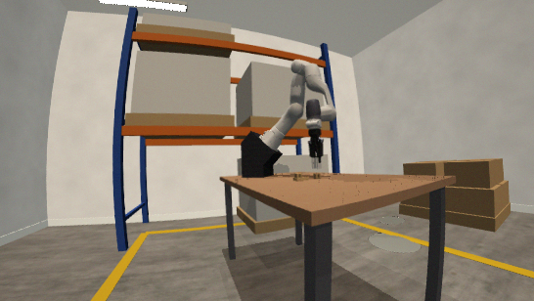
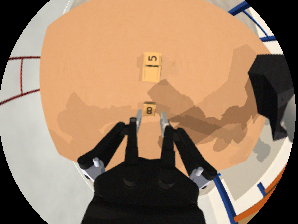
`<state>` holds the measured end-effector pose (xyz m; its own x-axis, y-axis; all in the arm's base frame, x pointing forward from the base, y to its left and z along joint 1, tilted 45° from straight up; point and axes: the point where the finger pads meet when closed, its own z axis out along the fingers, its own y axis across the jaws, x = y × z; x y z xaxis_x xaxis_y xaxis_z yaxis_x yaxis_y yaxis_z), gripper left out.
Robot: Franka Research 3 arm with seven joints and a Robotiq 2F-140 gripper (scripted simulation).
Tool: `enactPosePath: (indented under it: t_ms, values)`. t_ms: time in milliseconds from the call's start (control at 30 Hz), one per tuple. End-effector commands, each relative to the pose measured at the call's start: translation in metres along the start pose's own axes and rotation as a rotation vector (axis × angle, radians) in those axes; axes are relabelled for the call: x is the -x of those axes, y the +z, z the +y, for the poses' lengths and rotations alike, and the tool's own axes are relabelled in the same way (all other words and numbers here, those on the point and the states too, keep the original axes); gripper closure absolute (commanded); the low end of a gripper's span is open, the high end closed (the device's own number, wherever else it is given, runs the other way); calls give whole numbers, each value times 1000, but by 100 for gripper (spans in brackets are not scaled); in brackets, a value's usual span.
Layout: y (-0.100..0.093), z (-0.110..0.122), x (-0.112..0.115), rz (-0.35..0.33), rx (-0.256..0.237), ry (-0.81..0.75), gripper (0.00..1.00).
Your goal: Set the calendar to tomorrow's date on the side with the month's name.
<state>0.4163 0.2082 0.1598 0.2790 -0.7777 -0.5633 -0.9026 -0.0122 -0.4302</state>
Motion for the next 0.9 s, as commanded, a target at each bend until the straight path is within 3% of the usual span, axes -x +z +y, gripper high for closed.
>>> enactPosePath:
  t_ms: [0, 867]
  values:
    - [4, -5, -4, 11, -16, -19, 71]
    - [17, -5, -4, 11, -16, -19, 71]
